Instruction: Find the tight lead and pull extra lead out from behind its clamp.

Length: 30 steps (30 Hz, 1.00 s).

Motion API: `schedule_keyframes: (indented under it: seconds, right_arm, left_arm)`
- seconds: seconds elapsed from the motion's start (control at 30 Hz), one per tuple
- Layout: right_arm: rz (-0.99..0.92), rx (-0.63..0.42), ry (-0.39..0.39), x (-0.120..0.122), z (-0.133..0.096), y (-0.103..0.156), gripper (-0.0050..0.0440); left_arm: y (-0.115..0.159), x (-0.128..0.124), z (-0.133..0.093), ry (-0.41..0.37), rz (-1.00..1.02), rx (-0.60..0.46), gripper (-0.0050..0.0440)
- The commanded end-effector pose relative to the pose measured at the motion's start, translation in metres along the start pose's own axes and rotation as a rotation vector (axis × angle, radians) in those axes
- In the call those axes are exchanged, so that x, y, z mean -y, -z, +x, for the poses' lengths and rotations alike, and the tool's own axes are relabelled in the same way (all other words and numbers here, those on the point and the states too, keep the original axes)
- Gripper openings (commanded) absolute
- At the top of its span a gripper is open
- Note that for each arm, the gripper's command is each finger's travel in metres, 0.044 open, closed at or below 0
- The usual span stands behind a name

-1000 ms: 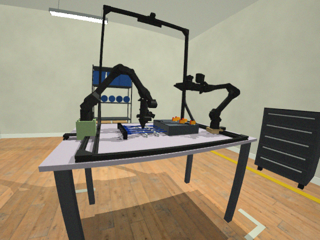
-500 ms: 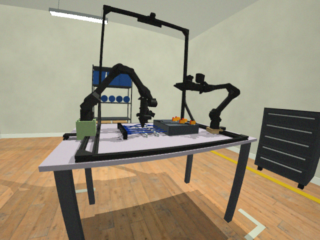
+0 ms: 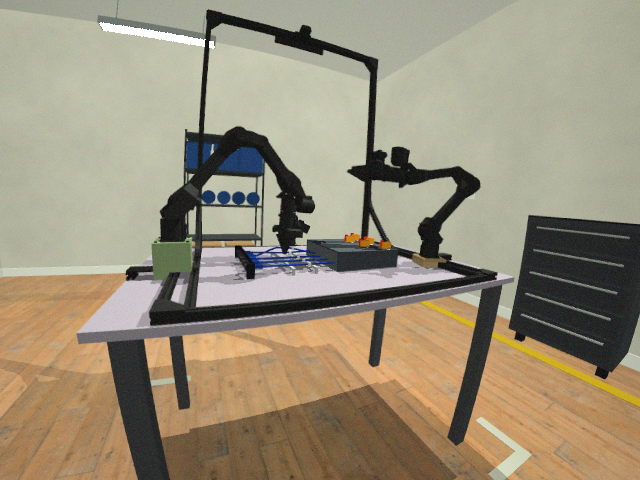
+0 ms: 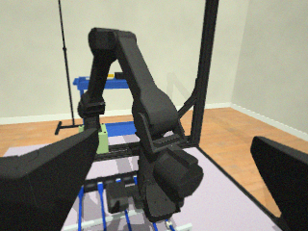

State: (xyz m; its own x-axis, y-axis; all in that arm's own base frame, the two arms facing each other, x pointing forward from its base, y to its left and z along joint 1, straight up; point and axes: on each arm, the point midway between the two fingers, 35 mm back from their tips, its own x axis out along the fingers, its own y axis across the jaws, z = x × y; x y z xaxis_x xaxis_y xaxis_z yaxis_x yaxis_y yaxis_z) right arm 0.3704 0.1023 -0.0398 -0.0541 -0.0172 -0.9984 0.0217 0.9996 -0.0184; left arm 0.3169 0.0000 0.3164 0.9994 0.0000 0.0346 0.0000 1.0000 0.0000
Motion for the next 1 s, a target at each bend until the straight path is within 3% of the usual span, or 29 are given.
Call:
schedule_keyframes:
  seconds: [0.0,0.47,0.5,0.97]
  right_arm:
    - [0.0,0.04,-0.013,-0.002,-0.029,-0.005,-0.005]
    - [0.0,0.04,-0.013,-0.002,-0.029,-0.005,-0.005]
    - [0.0,0.018,-0.006,-0.001,0.016,-0.004,-0.005]
    - [0.0,0.018,-0.006,-0.001,0.016,-0.004,-0.005]
  left_arm:
    - [-0.007,0.0,-0.001,0.0,0.0,0.016,0.044]
    - [-0.007,0.0,-0.001,0.0,0.0,0.016,0.044]
    - [-0.007,0.0,-0.001,0.0,0.0,0.016,0.044]
    - [-0.007,0.0,-0.001,0.0,0.0,0.016,0.044]
